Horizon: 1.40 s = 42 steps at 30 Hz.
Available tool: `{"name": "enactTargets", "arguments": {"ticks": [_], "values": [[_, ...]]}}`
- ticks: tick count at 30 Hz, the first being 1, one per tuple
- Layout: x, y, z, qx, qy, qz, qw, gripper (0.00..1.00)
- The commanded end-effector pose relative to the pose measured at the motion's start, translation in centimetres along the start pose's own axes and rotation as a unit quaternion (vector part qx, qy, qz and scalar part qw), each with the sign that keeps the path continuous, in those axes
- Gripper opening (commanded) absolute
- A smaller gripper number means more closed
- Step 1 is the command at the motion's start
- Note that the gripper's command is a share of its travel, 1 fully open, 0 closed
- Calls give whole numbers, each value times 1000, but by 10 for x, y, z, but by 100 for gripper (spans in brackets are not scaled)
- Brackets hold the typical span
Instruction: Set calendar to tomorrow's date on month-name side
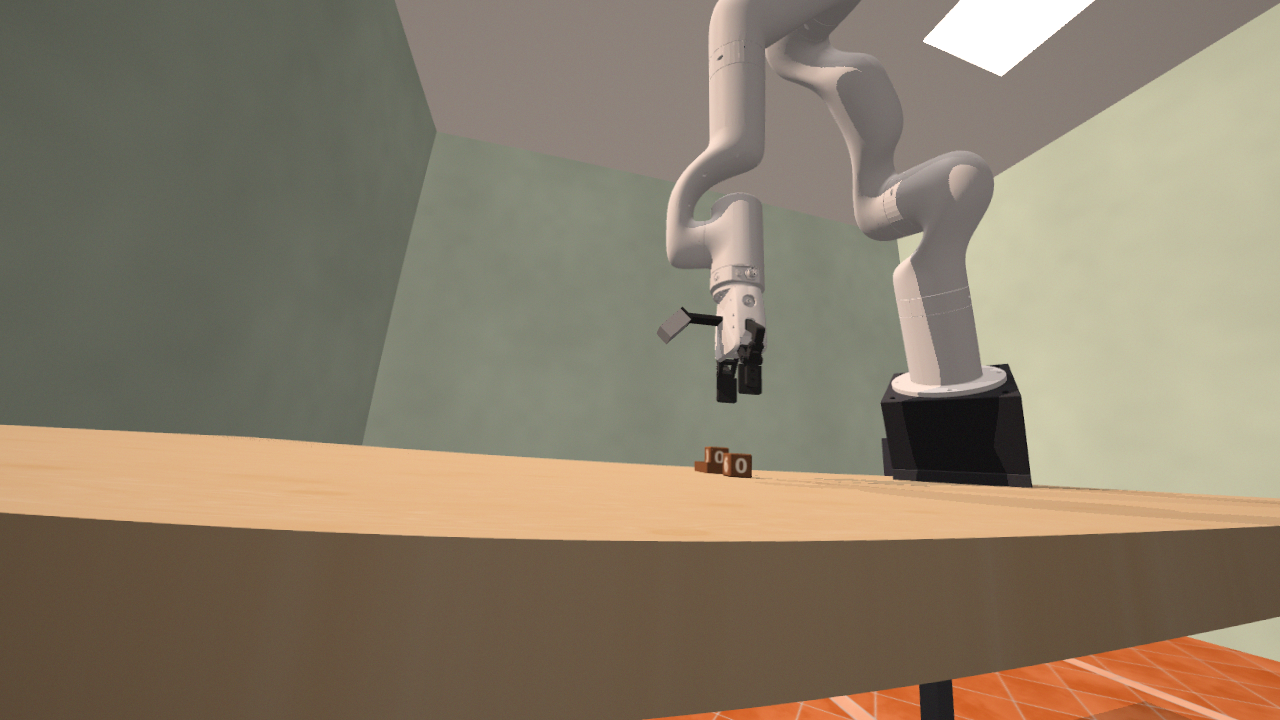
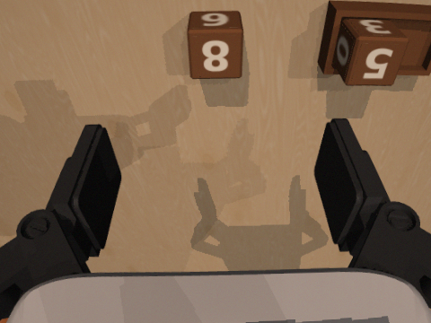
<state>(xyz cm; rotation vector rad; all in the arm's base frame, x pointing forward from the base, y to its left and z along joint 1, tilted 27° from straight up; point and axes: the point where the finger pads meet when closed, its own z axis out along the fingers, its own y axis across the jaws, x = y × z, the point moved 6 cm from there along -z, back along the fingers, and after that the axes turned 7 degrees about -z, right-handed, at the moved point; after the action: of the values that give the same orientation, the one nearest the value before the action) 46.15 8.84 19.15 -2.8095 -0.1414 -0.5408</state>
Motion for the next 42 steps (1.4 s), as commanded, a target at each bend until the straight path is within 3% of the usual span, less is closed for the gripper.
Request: {"name": "enactTargets", "arguments": {"ticks": [1, 14, 23, 31, 42], "values": [[1, 0, 0, 0, 0, 0, 1000, 100], [1, 0, 0, 0, 0, -60, 998, 100], [1, 0, 2, 0, 0, -196, 981, 100], [1, 0, 3, 0, 0, -281, 960, 100], [1, 0, 5, 0, 0, -433, 901, 100]]}}
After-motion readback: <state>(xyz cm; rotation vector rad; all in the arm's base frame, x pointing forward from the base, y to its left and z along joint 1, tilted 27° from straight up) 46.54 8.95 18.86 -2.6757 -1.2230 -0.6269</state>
